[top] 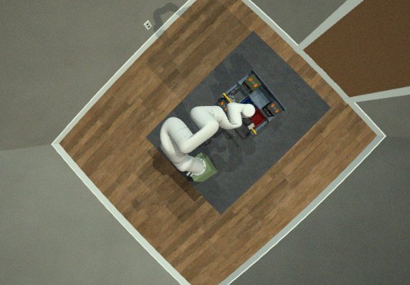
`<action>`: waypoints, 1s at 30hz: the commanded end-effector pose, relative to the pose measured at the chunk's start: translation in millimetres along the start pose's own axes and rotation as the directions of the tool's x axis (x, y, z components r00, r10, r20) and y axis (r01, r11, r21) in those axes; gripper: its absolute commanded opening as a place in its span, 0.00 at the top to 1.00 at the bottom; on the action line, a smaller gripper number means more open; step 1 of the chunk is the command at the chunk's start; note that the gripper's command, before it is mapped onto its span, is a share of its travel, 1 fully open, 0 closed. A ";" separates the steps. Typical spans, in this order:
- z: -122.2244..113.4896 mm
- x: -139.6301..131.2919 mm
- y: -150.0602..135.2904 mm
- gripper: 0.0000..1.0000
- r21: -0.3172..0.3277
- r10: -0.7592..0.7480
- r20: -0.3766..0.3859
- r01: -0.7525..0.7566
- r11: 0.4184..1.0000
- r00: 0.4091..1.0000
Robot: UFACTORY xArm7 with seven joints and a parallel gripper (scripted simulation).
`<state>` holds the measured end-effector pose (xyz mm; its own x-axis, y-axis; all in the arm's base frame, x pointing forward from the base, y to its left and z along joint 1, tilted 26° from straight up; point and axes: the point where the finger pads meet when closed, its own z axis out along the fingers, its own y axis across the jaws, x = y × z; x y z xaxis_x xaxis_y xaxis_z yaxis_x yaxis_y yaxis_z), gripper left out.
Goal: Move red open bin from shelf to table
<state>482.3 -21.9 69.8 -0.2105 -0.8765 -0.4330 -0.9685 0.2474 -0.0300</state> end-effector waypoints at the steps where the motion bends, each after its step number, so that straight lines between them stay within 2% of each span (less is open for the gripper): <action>1: -19.3 0.4 -2.1 1.00 0.006 0.001 -0.001 -0.001 1.000 1.000; 30: -6.8 0.4 -2.3 1.00 0.006 0.001 -0.001 -0.001 1.000 1.000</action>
<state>482.1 -25.4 76.9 -0.2109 -0.8766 -0.4327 -0.9681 0.2485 -0.0316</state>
